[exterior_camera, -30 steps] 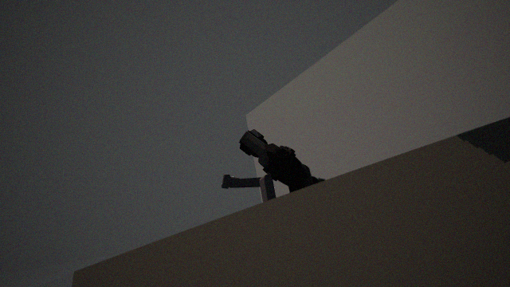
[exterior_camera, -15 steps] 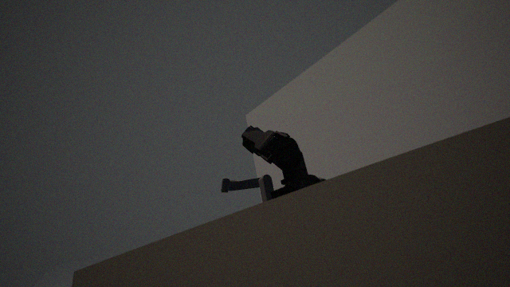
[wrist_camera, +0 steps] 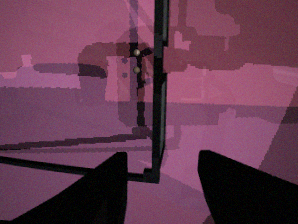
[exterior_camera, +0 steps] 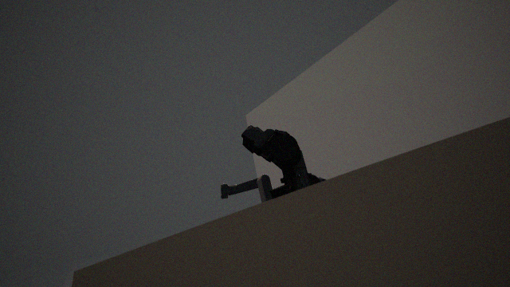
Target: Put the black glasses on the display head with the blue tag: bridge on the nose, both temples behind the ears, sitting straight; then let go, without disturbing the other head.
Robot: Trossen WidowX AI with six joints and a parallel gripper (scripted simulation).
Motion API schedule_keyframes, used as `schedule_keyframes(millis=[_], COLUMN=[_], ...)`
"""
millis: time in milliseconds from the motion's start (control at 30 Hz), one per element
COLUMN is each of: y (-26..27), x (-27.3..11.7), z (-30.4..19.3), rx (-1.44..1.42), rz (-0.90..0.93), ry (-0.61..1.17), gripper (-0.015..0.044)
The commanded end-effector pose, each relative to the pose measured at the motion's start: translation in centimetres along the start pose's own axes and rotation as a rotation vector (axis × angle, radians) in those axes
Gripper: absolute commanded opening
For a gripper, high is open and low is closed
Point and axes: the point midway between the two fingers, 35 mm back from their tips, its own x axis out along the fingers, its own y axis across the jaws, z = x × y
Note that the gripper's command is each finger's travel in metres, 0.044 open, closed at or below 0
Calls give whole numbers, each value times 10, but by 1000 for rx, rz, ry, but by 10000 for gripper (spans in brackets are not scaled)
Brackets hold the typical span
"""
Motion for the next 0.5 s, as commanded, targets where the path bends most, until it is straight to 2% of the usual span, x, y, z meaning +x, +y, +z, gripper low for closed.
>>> schedule_keyframes(millis=[0,467], y=[2,2], x=[-1,14], z=[1,2], rx=[5,4], rz=[4,5], ry=[0,0], gripper=[140,140])
